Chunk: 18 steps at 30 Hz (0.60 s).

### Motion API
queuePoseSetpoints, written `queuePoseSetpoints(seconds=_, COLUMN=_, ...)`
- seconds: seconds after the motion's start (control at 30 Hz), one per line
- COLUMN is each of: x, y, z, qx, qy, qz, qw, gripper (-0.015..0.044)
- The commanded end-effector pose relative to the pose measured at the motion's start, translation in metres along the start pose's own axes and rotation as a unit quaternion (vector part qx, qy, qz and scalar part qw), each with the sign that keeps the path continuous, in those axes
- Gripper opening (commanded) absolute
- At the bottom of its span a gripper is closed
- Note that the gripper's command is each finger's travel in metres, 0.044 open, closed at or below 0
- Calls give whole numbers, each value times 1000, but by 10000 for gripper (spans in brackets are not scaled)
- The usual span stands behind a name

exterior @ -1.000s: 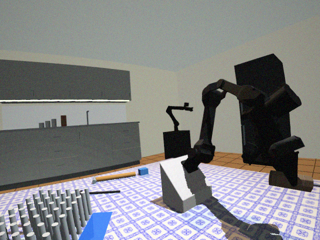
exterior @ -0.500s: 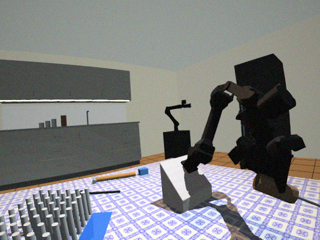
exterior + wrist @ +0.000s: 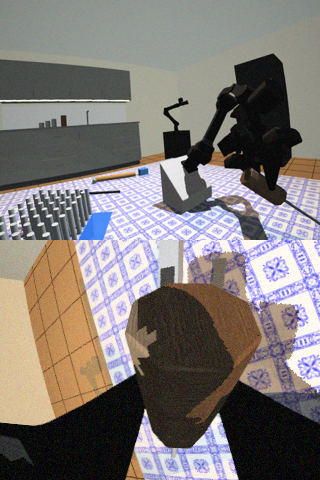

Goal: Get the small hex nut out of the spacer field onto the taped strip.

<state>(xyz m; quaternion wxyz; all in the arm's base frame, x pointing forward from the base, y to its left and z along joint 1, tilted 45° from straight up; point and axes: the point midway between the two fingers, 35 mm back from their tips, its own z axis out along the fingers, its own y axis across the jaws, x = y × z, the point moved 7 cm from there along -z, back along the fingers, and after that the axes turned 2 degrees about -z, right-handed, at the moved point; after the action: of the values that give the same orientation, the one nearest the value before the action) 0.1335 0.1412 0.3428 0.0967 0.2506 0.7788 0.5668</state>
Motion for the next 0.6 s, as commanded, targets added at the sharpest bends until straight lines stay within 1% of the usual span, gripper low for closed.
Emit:
queuePoseSetpoints(seconds=0.0, x=-6, y=0, z=1, qx=0, qy=-10, qz=-41, qw=999, gripper=0)
queuePoseSetpoints(seconds=0.27, x=-25, y=-2, z=4, qx=11, qy=-46, qz=-161, qw=986, gripper=0)
queuePoseSetpoints(seconds=0.47, x=-40, y=-2, z=-4, qx=0, qy=-85, qz=-170, qw=982, gripper=0)
queuePoseSetpoints(seconds=0.57, x=-44, y=-4, z=-3, qx=8, qy=-88, qz=-192, qw=977, gripper=0)
